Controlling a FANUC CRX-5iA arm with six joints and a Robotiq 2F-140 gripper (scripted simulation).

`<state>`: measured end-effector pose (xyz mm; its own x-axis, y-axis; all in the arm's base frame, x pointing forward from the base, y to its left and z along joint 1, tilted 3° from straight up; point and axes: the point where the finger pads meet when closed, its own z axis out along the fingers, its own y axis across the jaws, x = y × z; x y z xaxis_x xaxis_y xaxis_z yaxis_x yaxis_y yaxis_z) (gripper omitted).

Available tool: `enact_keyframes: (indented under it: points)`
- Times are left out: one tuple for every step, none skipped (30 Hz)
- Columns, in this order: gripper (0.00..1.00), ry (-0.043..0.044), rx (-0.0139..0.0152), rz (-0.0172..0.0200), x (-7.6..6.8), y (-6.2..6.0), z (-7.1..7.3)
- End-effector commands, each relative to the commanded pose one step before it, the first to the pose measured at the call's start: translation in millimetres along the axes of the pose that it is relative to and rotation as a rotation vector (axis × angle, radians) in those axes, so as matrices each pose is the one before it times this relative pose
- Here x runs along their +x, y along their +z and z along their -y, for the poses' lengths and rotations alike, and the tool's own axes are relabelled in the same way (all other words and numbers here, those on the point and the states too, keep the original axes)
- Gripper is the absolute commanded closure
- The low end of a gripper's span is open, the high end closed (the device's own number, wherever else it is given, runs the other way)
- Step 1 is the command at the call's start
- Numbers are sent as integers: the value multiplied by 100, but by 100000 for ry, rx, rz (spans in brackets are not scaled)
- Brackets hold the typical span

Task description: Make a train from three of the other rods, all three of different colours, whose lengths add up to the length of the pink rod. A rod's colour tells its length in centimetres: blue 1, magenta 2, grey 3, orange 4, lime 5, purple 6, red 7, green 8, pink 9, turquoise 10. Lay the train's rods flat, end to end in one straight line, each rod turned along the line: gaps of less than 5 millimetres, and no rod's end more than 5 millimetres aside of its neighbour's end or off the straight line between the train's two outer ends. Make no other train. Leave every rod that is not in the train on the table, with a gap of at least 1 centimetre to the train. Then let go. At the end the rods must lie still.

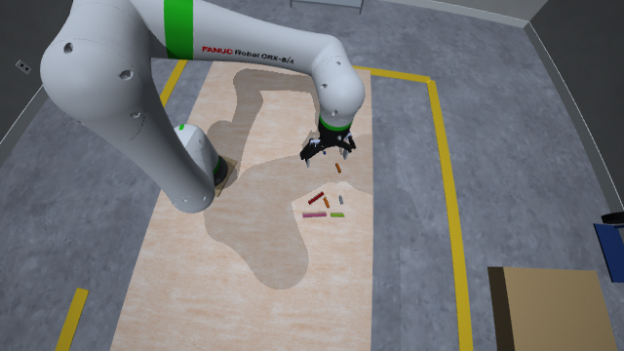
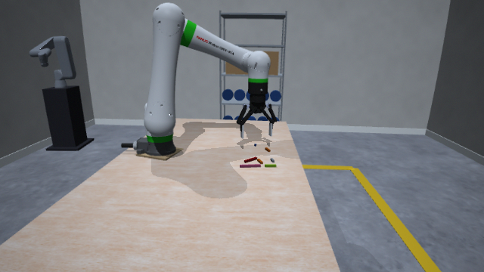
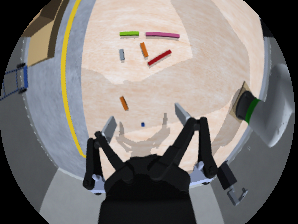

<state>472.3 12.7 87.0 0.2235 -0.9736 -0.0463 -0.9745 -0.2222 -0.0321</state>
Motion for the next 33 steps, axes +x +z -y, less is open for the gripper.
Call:
enact_keyframes:
  points:
    - [0, 16750, -299, -355, 2104, 137, 1004]
    - [0, 4135, 6, 10, 516, 45, 301]
    - [0, 4363, 6, 11, 539, 51, 334]
    - [0, 4328, 6, 12, 529, 53, 348]
    - [0, 3045, 4, 9, 367, 39, 257]
    - [0, 1331, 2, 4, 158, 18, 117]
    - [0, 281, 0, 1, 33, 4, 25]
    - [0, 18, 0, 0, 2, 0, 2]
    - [0, 0, 0, 0, 0, 0, 0]
    - [0, 0, 0, 0, 0, 0, 0]
    - [0, 0, 0, 0, 0, 0, 0]
    - [0, 0, 0, 0, 0, 0, 0]
    - [0, 0, 0, 0, 0, 0, 0]
    - [0, 0, 0, 0, 0, 0, 0]
    - [0, 0, 0, 0, 0, 0, 0]
    - [0, 0, 0, 0, 0, 0, 0]
    - [0, 0, 0, 0, 0, 0, 0]
    - [0, 0, 0, 0, 0, 0, 0]
    - [0, 0, 0, 0, 0, 0, 0]
    - [0, 0, 0, 0, 0, 0, 0]
    - [0, 0, 0, 0, 0, 0, 0]
    - [0, 0, 0, 0, 0, 0, 0]
    - [0, 0, 0, 0, 0, 0, 0]
    - [0, 0, 0, 0, 0, 0, 0]
    - [0, 0, 0, 0, 0, 0, 0]
    - [0, 0, 0, 0, 0, 0, 0]
    - [0, 0, 0, 0, 0, 0, 0]
    - [0, 0, 0, 0, 0, 0, 0]
    - [0, 0, 0, 0, 0, 0, 0]
    - [0, 0, 0, 0, 0, 0, 0]
    - [0, 0, 0, 0, 0, 0, 0]
    - [0, 0, 0, 0, 0, 0, 0]
    - [0, 0, 0, 0, 0, 0, 0]
